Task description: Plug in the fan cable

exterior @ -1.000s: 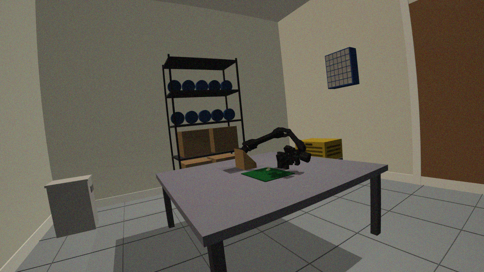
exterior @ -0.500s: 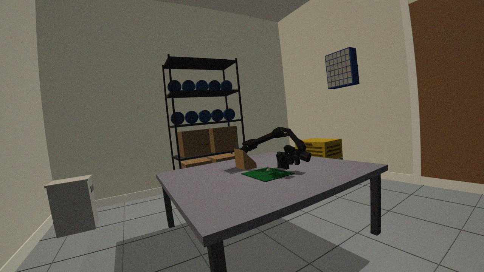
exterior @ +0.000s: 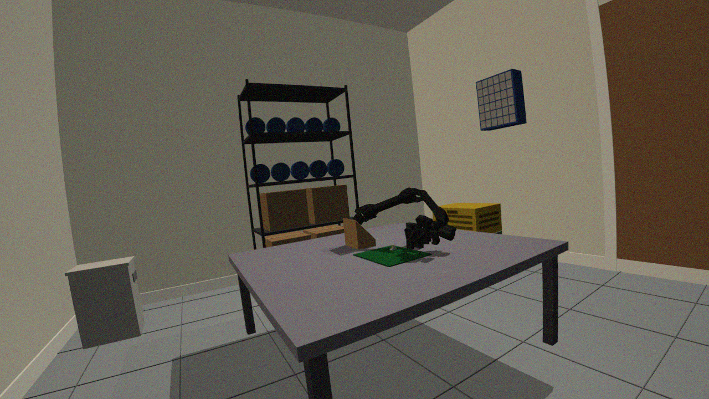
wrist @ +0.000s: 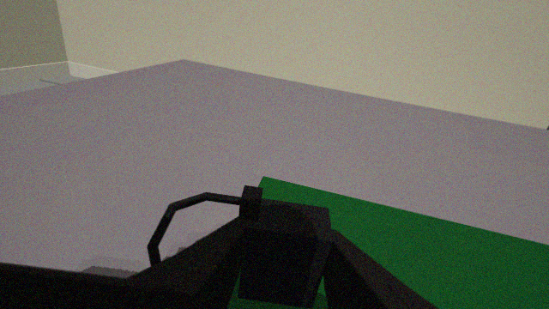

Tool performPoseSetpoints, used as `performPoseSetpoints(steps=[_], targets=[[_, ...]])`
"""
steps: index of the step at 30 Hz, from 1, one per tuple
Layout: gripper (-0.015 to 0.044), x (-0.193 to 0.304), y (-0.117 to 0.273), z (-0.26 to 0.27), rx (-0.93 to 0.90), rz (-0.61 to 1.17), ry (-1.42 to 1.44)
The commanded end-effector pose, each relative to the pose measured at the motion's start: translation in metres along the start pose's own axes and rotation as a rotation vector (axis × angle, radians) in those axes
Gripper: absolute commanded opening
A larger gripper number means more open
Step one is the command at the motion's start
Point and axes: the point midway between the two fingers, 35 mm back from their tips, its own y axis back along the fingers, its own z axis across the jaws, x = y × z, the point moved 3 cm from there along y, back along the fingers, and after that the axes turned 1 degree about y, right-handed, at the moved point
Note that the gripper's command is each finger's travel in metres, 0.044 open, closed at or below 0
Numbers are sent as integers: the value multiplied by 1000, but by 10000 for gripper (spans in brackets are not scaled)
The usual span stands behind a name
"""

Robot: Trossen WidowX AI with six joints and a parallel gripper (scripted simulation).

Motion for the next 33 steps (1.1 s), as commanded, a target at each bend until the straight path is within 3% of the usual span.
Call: performPoseSetpoints(steps=[1,33], targets=[[0,3,0,2,-4,1,-8],[0,31,-6,3,-3,2,-8]])
